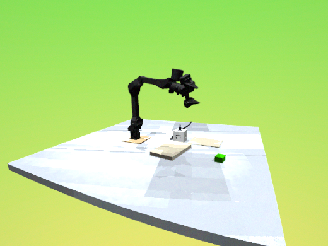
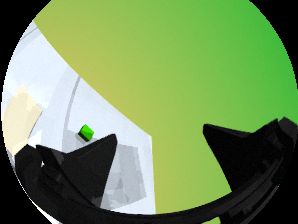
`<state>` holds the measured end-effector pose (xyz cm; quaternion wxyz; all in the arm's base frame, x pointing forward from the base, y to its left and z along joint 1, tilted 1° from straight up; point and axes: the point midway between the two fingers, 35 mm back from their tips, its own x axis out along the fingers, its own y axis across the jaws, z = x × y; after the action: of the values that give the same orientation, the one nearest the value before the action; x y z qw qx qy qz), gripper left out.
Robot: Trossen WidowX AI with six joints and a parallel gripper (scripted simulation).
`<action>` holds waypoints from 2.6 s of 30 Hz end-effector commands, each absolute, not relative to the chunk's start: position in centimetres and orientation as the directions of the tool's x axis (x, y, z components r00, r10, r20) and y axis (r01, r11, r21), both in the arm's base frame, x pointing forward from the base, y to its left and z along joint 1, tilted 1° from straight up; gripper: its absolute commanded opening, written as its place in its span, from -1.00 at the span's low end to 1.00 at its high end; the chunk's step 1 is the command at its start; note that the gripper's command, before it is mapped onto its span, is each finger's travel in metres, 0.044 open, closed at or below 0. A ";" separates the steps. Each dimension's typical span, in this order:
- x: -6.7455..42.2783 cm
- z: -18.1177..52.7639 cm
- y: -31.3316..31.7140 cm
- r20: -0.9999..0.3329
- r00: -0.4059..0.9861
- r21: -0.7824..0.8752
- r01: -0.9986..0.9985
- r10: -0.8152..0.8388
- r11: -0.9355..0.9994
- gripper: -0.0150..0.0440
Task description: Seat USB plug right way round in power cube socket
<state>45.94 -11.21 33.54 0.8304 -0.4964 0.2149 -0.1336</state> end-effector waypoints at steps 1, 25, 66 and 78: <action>46.3 27.5 -5.9 -0.497 0.823 -0.819 -0.340 -0.275 0.463 1.00; 31.7 17.1 7.9 -1.000 0.024 -0.021 -0.995 0.021 0.102 1.00; 31.7 14.7 8.0 -1.000 0.024 -0.021 -0.995 0.021 0.102 1.00; 31.8 14.1 8.1 -1.000 0.024 -0.021 -0.995 0.021 0.102 1.00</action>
<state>31.81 7.97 14.39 0.5369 -0.4763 0.5131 0.4707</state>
